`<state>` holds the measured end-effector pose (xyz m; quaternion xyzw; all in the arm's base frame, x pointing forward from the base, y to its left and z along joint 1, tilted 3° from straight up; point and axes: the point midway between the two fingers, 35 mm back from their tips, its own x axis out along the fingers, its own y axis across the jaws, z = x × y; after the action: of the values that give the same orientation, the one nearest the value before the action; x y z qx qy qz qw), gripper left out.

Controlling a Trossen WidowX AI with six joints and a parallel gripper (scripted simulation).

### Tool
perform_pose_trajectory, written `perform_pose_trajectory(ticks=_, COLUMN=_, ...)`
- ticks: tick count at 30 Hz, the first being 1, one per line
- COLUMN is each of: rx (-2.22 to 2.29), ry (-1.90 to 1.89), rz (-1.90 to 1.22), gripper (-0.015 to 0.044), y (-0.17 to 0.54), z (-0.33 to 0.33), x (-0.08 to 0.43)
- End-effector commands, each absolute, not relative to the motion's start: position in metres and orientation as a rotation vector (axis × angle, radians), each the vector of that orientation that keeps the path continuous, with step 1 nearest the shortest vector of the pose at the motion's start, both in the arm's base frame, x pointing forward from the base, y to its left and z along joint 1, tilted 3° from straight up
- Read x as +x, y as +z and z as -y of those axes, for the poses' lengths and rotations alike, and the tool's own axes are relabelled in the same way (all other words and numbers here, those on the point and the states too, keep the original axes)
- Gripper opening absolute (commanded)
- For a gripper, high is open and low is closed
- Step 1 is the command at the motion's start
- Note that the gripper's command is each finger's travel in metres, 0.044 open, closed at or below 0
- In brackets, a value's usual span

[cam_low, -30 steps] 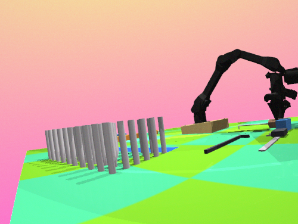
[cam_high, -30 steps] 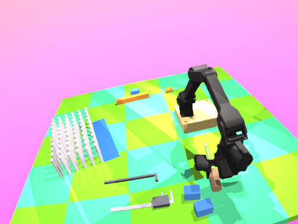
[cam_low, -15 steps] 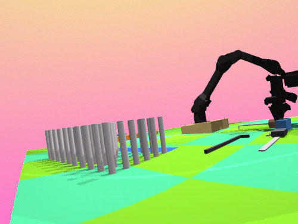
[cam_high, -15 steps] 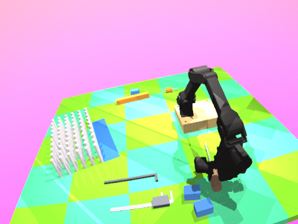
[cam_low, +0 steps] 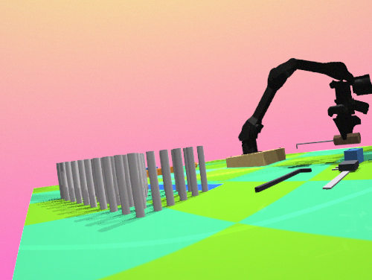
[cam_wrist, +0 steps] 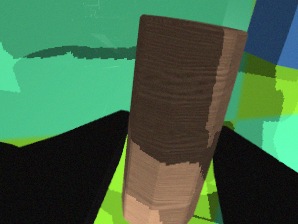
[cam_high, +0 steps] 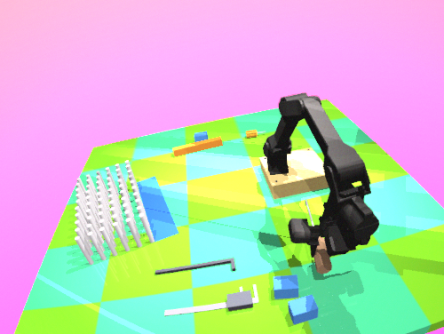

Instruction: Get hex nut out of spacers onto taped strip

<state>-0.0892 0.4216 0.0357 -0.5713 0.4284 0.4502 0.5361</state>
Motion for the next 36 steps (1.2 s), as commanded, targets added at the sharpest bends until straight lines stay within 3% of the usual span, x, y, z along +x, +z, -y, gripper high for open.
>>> perform_pose_trajectory(ticks=1, rx=-1.356, ry=1.077, rz=-1.016, gripper=0.0000, y=0.047, z=-0.422, x=-0.089)
perform_pose_trajectory(ticks=36, rx=-0.637, ry=0.260, rz=-1.458, gripper=0.0000, y=0.040, z=-0.406, x=-0.053)
